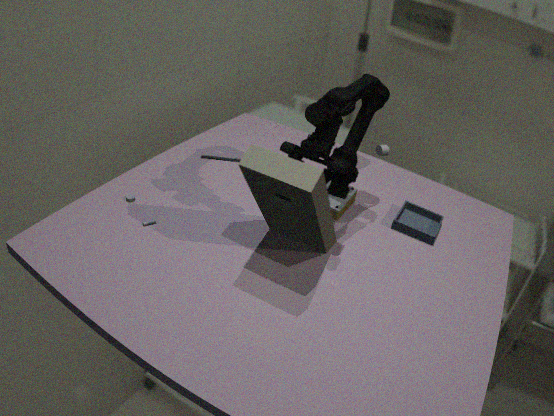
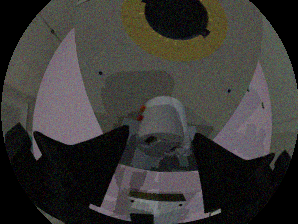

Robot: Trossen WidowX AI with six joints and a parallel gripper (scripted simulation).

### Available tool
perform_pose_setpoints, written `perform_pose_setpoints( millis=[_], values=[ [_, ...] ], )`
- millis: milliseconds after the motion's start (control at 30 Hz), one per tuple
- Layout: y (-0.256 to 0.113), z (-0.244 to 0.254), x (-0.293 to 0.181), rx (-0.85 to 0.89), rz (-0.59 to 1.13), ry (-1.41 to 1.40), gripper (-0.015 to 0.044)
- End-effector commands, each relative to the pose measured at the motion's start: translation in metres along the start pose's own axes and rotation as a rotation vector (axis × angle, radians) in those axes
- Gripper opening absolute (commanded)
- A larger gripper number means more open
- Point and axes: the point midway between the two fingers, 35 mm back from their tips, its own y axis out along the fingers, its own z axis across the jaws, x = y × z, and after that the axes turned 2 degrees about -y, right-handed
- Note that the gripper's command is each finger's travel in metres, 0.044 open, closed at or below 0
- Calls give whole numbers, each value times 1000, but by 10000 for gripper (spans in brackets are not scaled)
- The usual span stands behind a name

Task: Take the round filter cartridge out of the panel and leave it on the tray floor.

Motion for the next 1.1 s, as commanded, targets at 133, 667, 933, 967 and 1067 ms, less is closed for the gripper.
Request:
perform_pose_setpoints(
  millis=[133,667,933,967,1067],
  values=[
    [1,0,0,0,1,0,239],
    [-4,0,11,0,1,0,0],
    [-21,-1,24,0,2,0,0],
    [-26,-2,25,0,2,0,0],
    [-41,-2,27,0,3,0,0]
  ],
)
